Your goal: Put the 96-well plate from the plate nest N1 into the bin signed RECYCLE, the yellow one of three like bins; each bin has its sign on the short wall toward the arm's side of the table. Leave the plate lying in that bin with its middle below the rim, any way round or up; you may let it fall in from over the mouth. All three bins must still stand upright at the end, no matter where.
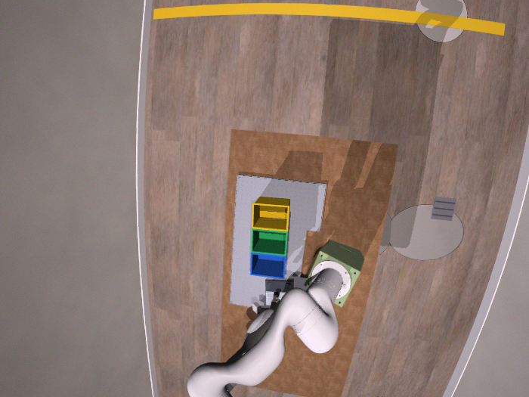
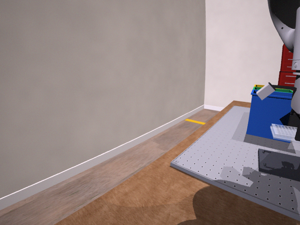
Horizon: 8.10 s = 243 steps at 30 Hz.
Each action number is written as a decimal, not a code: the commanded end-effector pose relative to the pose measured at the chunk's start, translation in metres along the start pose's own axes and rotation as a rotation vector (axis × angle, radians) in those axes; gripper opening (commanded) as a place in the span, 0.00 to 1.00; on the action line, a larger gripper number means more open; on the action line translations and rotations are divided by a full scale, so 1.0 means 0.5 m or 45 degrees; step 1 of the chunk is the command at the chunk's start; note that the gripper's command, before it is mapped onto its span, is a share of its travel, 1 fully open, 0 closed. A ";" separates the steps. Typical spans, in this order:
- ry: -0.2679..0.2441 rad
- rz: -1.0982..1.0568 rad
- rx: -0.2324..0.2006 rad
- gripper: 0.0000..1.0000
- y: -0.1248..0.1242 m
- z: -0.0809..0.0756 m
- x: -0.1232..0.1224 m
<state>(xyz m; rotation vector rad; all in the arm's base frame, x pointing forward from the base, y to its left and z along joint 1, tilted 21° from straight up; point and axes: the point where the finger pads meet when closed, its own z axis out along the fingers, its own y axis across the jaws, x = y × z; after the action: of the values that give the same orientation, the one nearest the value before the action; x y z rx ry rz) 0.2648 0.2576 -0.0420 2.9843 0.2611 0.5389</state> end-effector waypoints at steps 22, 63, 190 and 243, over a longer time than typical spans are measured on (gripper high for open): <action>0.001 0.000 0.000 0.00 -0.001 -0.087 0.001; 0.001 0.000 0.000 0.00 -0.001 -0.203 0.001; 0.001 0.090 -0.001 0.00 0.526 -0.253 0.020; 0.001 0.089 -0.002 0.00 0.840 -0.247 0.032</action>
<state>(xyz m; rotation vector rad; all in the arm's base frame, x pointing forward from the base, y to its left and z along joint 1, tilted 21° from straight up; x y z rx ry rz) 0.2938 -0.1224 0.1296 2.9675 0.1462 0.5232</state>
